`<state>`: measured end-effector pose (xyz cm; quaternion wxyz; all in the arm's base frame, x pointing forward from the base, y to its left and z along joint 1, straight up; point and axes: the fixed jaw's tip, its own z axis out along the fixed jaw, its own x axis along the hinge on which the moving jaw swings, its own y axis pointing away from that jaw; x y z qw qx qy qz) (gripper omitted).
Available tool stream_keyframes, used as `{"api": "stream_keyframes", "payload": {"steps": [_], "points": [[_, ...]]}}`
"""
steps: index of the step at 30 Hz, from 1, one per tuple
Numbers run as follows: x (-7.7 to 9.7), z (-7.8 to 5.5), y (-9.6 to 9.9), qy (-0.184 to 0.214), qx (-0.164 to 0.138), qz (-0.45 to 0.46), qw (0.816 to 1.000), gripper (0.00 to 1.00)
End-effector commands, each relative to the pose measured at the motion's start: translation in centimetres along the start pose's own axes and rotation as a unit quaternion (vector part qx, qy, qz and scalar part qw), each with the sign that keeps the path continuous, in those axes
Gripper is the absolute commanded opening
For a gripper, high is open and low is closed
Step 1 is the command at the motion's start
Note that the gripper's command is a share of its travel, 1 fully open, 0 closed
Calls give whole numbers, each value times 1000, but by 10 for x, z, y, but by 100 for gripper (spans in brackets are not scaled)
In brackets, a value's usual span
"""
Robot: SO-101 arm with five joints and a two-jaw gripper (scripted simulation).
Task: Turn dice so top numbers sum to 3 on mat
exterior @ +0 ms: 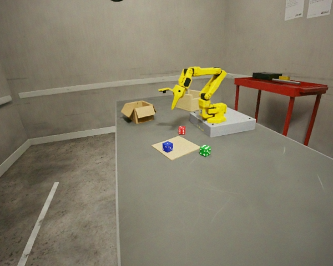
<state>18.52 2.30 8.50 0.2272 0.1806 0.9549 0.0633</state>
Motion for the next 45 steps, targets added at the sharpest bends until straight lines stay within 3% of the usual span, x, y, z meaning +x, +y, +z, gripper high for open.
{"api": "stream_keyframes", "payload": {"steps": [1, 12, 20, 22, 31, 45], "points": [[1, 1, -3, -5, 0, 12, 1000, 35], [5, 6, -5, 15, 10, 12, 1000, 35], [27, 28, -16, 107, 56, 12, 993, 35], [27, 28, -16, 107, 56, 12, 993, 35], [55, 45, -29, 204, 104, 12, 973, 35], [64, 49, -36, 216, 114, 29, 969, 35]]}}
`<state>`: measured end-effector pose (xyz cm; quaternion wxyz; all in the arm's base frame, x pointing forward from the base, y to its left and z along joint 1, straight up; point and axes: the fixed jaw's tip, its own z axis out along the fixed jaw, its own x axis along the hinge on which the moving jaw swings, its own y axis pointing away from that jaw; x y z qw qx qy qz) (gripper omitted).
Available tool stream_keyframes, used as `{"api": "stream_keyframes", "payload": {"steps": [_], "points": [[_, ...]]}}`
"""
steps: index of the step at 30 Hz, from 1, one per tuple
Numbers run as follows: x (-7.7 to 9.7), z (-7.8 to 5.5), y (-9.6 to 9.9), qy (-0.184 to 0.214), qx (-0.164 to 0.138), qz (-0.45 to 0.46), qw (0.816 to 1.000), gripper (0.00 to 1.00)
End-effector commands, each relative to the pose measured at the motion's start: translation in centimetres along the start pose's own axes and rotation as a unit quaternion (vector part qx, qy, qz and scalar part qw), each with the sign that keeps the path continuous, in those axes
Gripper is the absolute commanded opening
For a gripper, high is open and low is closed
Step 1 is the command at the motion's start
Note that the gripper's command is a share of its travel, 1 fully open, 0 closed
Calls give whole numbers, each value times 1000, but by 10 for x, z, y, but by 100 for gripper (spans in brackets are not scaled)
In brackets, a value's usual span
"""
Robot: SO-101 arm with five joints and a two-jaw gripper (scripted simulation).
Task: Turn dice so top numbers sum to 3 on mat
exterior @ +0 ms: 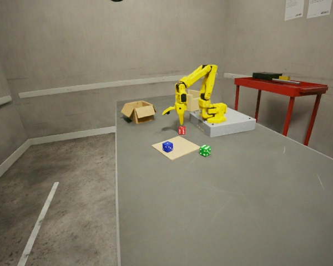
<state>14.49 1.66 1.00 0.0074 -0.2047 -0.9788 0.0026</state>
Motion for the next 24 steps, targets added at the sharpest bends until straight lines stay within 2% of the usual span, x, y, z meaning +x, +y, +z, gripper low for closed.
{"api": "stream_keyframes", "payload": {"steps": [1, 16, 24], "points": [[1, 2, -2, 1, 0, 10, 1000, 35], [1, 3, -2, 1, 0, 10, 1000, 35], [0, 9, -2, 1, 0, 10, 1000, 35]]}}
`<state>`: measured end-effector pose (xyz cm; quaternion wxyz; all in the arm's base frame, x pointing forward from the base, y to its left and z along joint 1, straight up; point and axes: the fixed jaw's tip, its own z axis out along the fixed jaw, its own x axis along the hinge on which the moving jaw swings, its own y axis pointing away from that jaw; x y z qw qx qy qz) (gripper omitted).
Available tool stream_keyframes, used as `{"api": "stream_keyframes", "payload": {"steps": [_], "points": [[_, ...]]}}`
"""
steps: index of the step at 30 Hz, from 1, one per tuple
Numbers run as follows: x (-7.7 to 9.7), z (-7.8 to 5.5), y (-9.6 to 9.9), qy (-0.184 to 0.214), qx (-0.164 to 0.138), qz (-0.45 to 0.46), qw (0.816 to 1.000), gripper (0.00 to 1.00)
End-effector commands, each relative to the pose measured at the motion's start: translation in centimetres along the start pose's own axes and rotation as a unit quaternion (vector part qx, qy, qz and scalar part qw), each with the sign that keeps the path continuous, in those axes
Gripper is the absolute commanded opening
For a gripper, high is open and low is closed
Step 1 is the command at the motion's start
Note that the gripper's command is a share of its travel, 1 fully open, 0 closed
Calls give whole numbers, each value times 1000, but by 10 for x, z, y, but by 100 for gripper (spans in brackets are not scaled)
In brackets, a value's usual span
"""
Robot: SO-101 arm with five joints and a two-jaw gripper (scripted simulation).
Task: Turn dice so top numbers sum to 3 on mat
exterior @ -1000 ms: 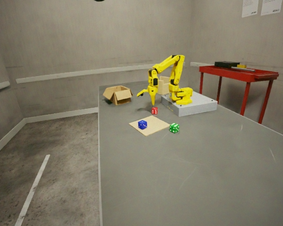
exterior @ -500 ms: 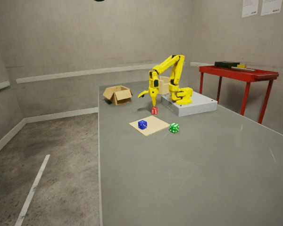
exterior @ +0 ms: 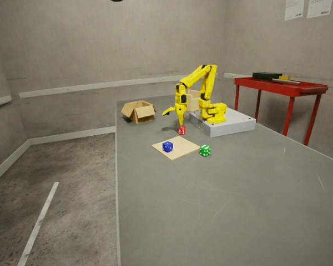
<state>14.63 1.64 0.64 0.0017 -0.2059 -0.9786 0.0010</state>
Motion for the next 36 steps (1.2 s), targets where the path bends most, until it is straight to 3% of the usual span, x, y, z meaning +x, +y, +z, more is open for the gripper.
{"api": "stream_keyframes", "payload": {"steps": [1, 19, 36], "points": [[1, 6, -2, 6, 3, 9, 1000, 35], [2, 34, -2, 6, 3, 9, 1000, 35], [3, 43, -3, 6, 3, 9, 1000, 35]]}}
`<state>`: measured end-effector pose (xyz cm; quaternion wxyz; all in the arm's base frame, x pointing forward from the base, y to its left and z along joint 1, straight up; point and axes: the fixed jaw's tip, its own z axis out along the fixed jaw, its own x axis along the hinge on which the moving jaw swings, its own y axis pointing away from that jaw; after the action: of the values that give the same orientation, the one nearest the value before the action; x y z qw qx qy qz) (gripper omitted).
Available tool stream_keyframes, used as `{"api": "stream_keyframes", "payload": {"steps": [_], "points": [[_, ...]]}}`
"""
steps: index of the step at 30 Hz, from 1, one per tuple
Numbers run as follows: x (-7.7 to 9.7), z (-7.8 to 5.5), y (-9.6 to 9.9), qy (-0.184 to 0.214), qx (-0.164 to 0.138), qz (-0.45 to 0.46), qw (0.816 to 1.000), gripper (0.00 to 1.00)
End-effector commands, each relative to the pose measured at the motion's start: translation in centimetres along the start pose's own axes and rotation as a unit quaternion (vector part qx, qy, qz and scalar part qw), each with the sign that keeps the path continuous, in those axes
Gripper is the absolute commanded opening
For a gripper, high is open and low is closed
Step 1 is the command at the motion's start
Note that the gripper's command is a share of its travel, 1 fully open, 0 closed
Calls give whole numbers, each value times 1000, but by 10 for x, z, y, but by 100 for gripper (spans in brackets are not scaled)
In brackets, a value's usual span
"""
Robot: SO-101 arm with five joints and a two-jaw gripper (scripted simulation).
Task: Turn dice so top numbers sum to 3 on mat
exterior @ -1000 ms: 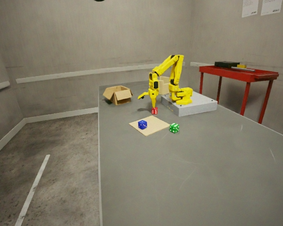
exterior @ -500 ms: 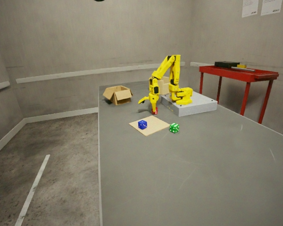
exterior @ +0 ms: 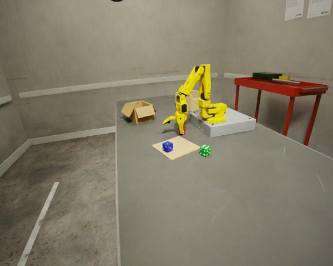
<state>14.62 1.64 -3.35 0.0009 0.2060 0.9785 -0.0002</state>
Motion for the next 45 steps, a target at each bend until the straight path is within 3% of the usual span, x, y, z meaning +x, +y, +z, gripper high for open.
{"api": "stream_keyframes", "payload": {"steps": [1, 19, 45], "points": [[3, 3, -3, 9, 4, 9, 1000, 35], [3, 3, -5, 9, 4, 9, 1000, 31], [4, 3, -14, 9, 3, 9, 1000, 16]]}}
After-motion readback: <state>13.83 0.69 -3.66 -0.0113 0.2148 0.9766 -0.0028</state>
